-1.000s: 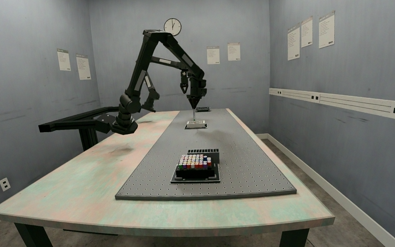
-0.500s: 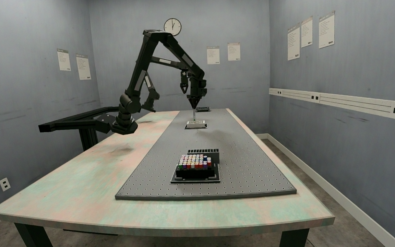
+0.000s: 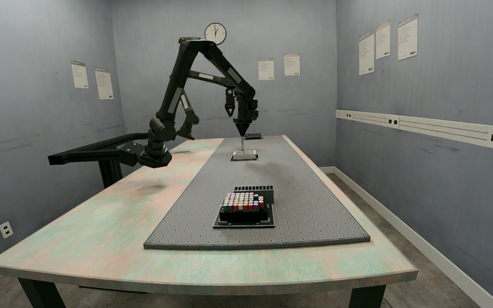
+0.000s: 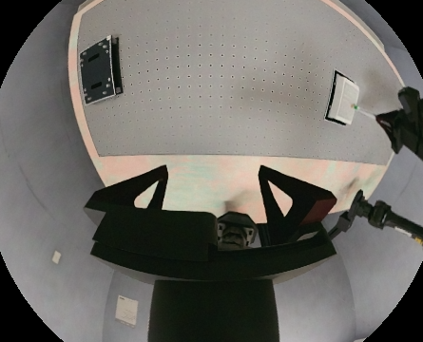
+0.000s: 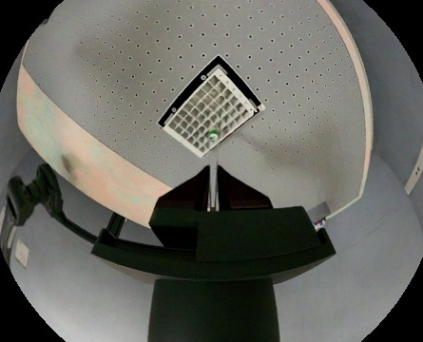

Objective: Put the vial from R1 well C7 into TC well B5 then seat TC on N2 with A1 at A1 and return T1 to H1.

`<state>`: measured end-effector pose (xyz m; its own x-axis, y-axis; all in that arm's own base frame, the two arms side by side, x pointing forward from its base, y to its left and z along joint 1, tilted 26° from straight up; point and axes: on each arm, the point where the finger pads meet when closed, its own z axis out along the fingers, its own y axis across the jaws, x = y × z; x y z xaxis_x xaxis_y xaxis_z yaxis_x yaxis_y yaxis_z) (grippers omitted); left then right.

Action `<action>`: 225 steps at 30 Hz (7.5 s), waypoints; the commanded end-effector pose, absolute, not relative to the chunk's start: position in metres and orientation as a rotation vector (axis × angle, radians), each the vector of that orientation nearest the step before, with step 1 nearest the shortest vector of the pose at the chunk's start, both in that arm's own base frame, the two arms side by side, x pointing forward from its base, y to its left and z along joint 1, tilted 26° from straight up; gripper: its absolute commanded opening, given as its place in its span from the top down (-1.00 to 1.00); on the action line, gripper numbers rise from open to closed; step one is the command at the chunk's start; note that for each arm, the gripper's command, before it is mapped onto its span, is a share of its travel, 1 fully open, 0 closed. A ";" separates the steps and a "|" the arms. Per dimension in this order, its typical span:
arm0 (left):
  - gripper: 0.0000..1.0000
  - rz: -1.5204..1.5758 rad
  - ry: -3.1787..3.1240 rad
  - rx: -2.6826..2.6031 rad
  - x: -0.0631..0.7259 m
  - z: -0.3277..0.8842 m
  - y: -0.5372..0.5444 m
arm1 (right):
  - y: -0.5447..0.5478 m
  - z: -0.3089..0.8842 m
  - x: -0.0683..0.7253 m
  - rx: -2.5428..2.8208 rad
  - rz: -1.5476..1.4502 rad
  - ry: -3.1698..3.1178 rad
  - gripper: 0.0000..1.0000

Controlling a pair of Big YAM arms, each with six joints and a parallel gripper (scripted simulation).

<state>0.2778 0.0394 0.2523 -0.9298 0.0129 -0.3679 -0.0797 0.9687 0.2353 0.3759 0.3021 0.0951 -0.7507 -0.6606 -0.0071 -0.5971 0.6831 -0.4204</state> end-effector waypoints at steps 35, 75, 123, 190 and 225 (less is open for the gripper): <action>-1.00 0.344 2.707 -0.035 0.282 0.268 0.040 | 0.302 0.090 0.386 -1.029 -0.585 2.729 0.82; -1.00 0.344 2.707 -0.035 0.282 0.268 0.040 | 0.310 0.103 0.387 -1.019 -0.567 2.713 0.82; -1.00 0.344 2.707 -0.035 0.282 0.268 0.040 | 0.311 0.104 0.389 -1.018 -0.566 2.713 0.82; -1.00 0.344 2.707 -0.035 0.282 0.268 0.040 | 0.318 0.118 0.388 -1.005 -0.545 2.692 0.78; -1.00 0.344 2.707 -0.035 0.282 0.268 0.040 | 0.326 0.139 0.379 -0.996 -0.545 2.676 0.78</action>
<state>0.2778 0.0394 0.2523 -0.9298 0.0129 -0.3679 -0.0797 0.9687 0.2353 0.3737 0.3043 0.1025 -0.7498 -0.6616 -0.0039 -0.5977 0.6799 -0.4249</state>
